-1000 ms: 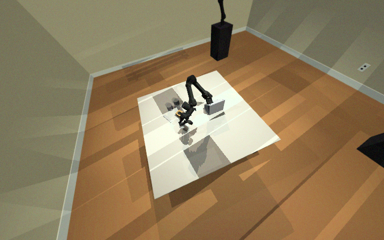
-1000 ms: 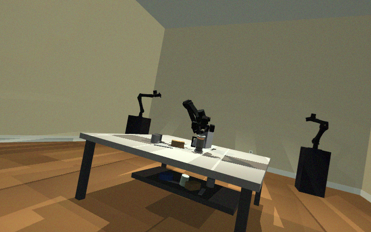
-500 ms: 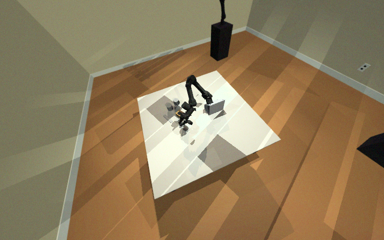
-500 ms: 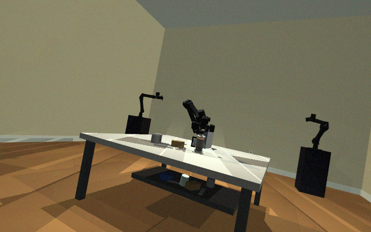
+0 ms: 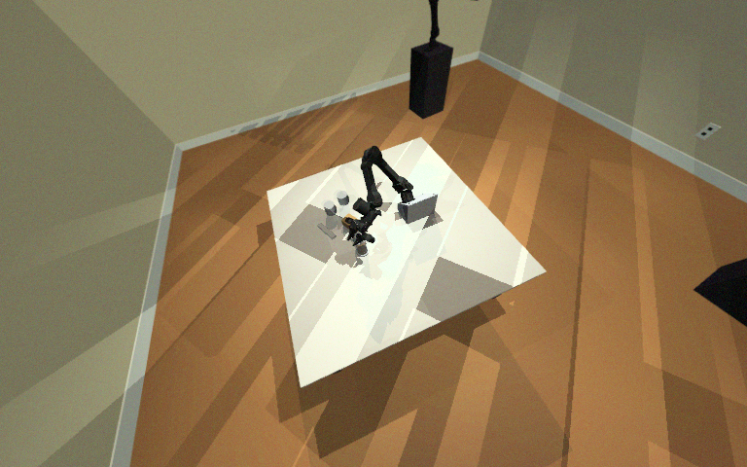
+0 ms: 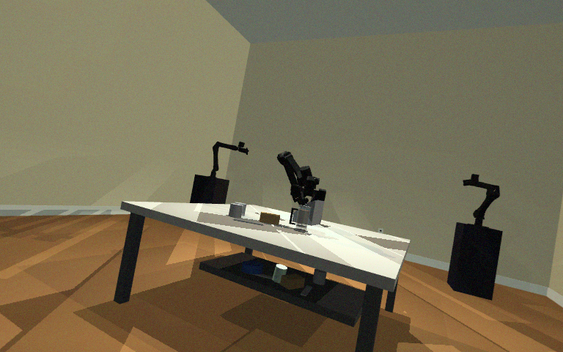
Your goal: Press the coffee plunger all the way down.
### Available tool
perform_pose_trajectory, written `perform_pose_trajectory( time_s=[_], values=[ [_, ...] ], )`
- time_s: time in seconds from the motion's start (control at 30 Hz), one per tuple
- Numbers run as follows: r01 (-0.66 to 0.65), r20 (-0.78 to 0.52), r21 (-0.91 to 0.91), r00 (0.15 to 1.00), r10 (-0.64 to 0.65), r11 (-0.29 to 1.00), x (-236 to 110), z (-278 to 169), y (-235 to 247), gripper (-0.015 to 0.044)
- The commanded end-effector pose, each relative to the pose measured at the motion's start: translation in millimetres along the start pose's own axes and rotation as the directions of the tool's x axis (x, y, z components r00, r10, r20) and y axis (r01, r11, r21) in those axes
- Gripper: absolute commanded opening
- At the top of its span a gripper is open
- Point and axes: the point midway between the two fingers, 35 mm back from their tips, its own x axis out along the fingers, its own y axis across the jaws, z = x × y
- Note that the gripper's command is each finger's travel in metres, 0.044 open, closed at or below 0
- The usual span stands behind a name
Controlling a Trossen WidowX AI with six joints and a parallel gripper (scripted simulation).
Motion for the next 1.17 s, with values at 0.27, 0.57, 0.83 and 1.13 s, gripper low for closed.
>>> perform_pose_trajectory(
  time_s=[0.27, 0.57, 0.83, 1.13],
  values=[
    [0.0, 0.0, 0.0, 1.0, 0.0, 1.0, 0.0, -0.1, 0.0, 0.044],
    [-0.004, -0.016, -0.004, 1.0, 0.004, 1.0, -72.2, 33.4, -1.5, 0.044],
    [-0.002, -0.017, -0.007, 1.0, 0.002, 1.0, -89.7, 35.3, -1.8, 0.044],
    [-0.002, -0.017, -0.007, 1.0, 0.002, 1.0, -89.7, 35.3, -1.8, 0.044]
  ],
)
